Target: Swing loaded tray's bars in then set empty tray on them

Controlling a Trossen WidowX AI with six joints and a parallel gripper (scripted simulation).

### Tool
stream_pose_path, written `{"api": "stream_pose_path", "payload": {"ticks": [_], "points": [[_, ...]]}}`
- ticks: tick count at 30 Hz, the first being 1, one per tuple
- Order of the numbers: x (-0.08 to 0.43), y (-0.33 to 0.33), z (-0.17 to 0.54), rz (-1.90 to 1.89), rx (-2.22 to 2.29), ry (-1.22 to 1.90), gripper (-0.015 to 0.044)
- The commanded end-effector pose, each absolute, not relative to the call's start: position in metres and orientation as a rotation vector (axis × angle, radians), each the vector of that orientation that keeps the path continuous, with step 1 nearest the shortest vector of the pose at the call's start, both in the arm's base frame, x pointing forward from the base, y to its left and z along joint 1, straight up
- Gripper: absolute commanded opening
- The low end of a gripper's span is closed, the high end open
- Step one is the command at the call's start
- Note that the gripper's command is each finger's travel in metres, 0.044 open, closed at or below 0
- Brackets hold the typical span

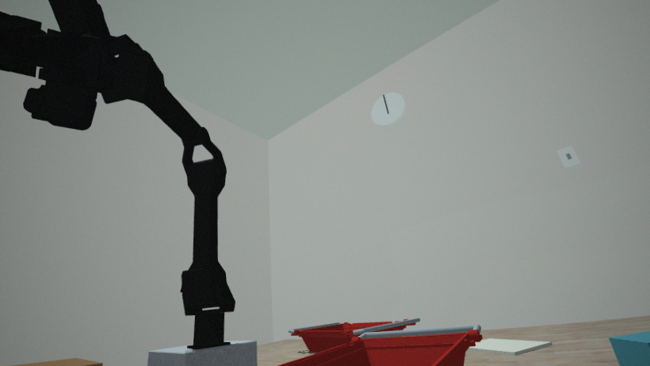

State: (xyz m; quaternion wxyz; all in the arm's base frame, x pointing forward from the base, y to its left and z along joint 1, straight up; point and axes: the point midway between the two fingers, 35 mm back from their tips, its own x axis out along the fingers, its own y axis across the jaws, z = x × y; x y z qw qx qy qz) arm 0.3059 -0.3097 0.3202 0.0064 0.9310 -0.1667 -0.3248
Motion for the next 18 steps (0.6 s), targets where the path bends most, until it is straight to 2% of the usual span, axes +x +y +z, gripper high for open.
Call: {"api": "stream_pose_path", "payload": {"ticks": [1, 10, 18], "points": [[0.341, -0.286, 0.276, -1.217, 2.858, -0.377, 0.009], [0.397, -0.204, 0.169, -1.704, 2.607, -0.049, 0.009], [0.409, -0.114, 0.083, -2.033, 2.178, 0.211, 0.009]]}}
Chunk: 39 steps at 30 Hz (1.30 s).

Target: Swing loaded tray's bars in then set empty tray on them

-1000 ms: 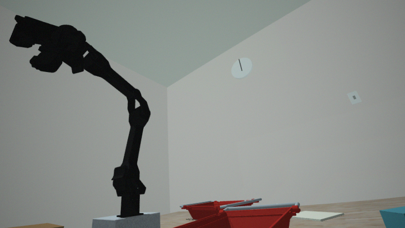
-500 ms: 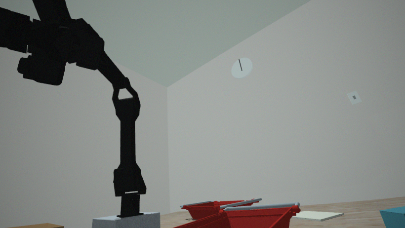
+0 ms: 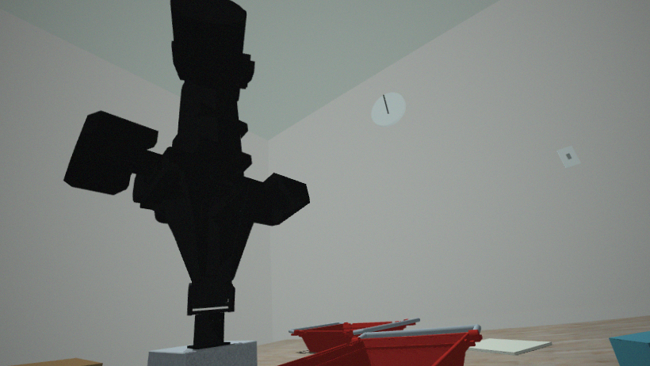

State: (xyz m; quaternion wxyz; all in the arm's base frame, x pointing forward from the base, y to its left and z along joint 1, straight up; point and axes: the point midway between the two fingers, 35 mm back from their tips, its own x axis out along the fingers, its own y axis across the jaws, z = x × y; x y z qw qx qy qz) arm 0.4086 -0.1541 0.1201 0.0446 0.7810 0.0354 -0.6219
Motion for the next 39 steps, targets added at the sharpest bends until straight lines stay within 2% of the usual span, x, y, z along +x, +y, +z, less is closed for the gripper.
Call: {"api": "stream_pose_path", "payload": {"ticks": [1, 11, 24, 39], "points": [[0.408, -0.107, 0.077, -2.052, 2.139, 0.228, 0.009], [0.408, -0.104, 0.07, -2.059, 2.123, 0.235, 0.009], [0.41, -0.104, 0.015, -2.059, 2.123, 0.235, 0.009], [0.404, -0.085, 0.044, -2.06, 2.123, 0.237, 0.009]]}}
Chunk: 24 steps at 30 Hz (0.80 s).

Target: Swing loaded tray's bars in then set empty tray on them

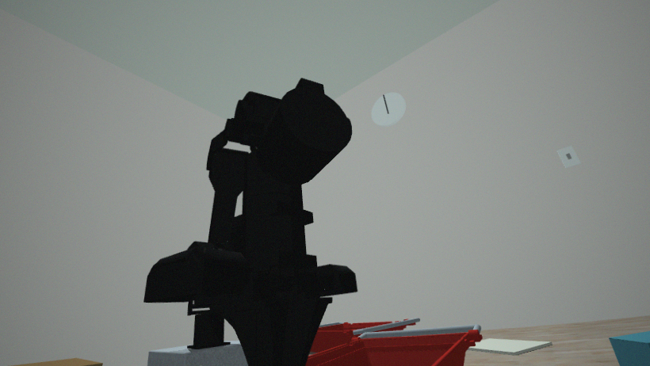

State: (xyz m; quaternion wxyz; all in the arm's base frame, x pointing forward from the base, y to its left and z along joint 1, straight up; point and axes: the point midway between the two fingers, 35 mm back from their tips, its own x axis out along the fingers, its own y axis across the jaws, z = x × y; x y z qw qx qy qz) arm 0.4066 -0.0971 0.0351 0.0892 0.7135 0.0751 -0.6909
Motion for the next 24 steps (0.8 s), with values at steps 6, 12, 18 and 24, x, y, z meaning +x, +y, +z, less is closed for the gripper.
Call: {"api": "stream_pose_path", "payload": {"ticks": [6, 12, 18, 24], "points": [[0.4, -0.068, 0.049, -2.061, 2.124, 0.239, 0.009], [0.397, -0.053, 0.047, -2.062, 2.124, 0.24, 0.009], [0.392, -0.033, 0.03, -2.063, 2.125, 0.242, 0.009], [0.392, -0.031, 0.037, -2.063, 2.125, 0.242, 0.009]]}}
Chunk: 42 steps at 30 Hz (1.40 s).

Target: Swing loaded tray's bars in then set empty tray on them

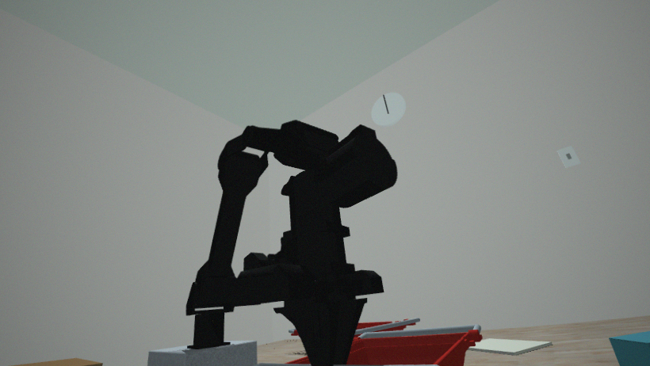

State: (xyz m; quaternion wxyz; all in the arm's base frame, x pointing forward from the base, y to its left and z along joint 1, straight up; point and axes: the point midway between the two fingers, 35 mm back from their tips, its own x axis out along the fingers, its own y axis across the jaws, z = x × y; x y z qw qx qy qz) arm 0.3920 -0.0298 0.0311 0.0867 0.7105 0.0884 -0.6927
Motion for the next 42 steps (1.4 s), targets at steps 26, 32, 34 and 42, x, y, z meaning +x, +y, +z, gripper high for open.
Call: {"api": "stream_pose_path", "payload": {"ticks": [26, 32, 34, 42], "points": [[0.394, -0.034, 0.066, -2.056, 2.131, 0.245, 0.009], [0.394, -0.034, 0.066, -2.056, 2.131, 0.245, 0.009], [0.394, -0.034, 0.066, -2.056, 2.131, 0.245, 0.009], [0.4, -0.035, 0.112, -2.031, 2.151, 0.24, 0.009]]}}
